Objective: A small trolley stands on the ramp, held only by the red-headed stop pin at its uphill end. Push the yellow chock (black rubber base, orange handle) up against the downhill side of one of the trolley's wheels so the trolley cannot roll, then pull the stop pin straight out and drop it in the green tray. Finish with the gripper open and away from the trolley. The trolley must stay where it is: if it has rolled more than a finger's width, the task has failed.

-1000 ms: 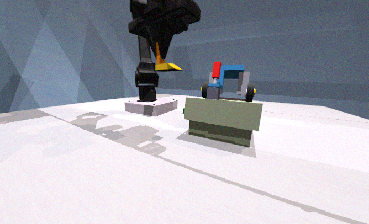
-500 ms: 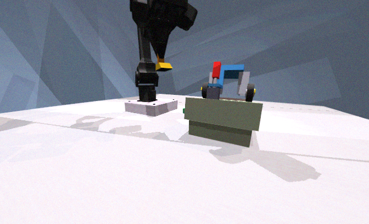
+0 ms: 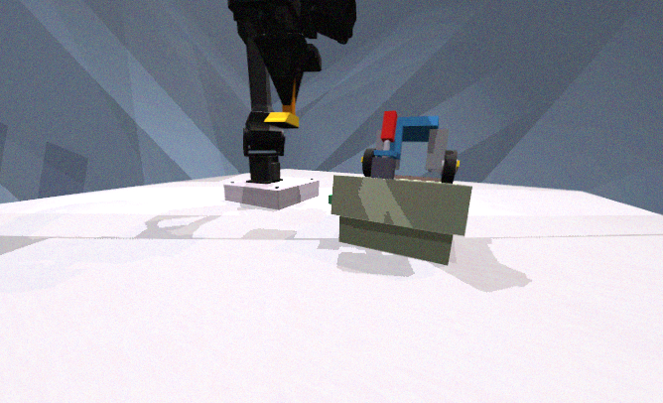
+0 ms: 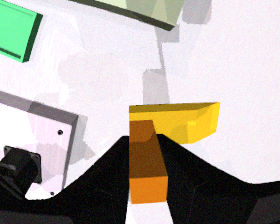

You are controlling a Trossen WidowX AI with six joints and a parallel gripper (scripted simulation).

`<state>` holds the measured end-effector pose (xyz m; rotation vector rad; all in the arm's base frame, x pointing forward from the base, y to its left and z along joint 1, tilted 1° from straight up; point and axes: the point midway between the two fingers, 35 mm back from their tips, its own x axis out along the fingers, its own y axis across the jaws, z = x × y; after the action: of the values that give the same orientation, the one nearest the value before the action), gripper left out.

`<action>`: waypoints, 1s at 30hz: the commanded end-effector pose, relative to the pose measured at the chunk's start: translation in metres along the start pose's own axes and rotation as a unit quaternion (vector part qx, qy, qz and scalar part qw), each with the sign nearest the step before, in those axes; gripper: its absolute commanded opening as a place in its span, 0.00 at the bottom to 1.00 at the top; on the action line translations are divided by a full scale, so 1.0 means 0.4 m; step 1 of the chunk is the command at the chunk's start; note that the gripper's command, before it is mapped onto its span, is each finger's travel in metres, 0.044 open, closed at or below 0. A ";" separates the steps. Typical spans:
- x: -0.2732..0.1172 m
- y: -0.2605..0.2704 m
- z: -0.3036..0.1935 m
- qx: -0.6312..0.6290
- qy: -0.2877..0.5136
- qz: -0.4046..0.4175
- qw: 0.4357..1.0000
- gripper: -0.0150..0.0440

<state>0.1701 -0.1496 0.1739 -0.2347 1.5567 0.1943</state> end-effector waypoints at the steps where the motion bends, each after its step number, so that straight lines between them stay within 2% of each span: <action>1: -0.001 0.001 0.000 0.069 -0.001 0.001 0.998 0.25; 8: -0.001 0.001 0.000 0.176 -0.001 0.002 0.984 0.25; 16: 0.000 0.007 0.004 0.179 -0.001 0.002 0.984 0.25; 30: 0.009 0.102 0.074 0.179 -0.002 0.003 0.984 0.25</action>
<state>0.1841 -0.1120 0.1701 0.0499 1.5639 -0.0794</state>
